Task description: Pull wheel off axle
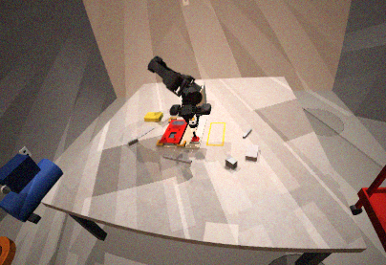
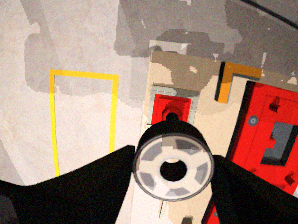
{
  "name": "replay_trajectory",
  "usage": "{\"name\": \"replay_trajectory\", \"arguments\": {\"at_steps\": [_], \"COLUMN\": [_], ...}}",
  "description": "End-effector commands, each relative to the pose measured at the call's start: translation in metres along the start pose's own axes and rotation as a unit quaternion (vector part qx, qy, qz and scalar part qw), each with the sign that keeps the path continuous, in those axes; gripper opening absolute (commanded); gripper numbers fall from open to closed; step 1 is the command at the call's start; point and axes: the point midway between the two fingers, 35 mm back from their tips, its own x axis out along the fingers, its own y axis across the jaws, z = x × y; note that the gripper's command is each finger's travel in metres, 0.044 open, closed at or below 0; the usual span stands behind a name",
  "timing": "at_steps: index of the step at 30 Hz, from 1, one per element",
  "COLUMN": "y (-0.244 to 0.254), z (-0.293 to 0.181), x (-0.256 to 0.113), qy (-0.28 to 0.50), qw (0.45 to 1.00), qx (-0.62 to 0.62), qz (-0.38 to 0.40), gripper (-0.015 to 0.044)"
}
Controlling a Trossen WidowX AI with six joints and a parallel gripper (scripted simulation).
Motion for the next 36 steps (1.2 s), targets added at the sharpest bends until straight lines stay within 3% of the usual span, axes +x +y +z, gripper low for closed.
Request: {"name": "replay_trajectory", "arguments": {"at_steps": [1, 21, 36], "y": [0.01, 0.098, 0.101], "z": [-0.005, -0.061, -0.063], "x": [0.002, -0.005, 0.016], "qy": [0.004, 0.006, 0.006], "qw": [1.0, 1.0, 1.0], "qx": [0.0, 0.004, 0.004], "qz": [0.001, 0.004, 0.003], "gripper": [0.0, 0.0, 0.0]}}
